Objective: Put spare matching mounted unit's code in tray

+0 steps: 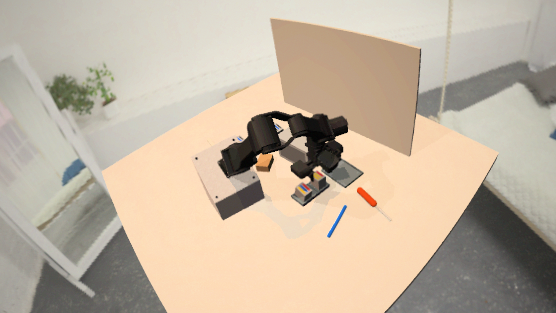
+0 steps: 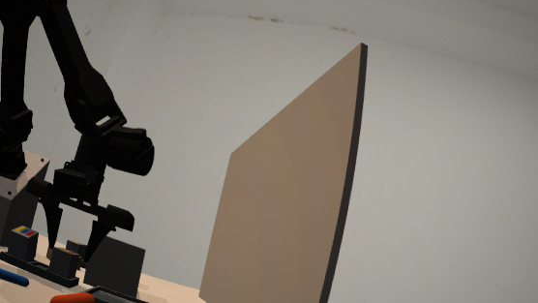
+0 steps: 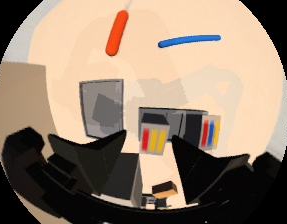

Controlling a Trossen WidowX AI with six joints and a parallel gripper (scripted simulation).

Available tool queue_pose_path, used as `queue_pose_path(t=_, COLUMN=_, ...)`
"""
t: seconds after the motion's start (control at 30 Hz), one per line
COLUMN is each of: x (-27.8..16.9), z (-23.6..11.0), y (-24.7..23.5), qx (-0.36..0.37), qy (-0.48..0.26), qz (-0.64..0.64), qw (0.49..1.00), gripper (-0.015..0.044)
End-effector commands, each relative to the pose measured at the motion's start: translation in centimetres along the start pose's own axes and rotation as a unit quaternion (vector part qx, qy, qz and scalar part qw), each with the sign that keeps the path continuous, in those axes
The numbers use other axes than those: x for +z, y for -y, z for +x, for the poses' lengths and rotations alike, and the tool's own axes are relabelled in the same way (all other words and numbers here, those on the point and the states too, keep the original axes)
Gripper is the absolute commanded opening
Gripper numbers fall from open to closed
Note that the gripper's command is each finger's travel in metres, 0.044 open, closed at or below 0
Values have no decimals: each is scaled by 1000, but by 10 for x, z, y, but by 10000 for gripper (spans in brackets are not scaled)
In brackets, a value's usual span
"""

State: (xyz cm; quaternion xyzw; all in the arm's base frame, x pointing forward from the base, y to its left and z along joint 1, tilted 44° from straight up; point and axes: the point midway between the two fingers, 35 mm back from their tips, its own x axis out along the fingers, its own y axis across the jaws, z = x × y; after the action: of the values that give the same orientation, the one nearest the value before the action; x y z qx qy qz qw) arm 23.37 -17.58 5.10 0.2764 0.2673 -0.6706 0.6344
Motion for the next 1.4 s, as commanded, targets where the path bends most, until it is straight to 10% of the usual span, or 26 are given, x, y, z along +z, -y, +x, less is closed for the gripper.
queue_pose_path(t=0.0, x=-4, z=11, y=4, qx=-7, qy=-3, qz=-8, qw=1000, gripper=300)
queue_pose_path(t=1.37, x=-3, z=30, y=7, qx=-7, qy=0, qz=-8, qw=1000, gripper=300)
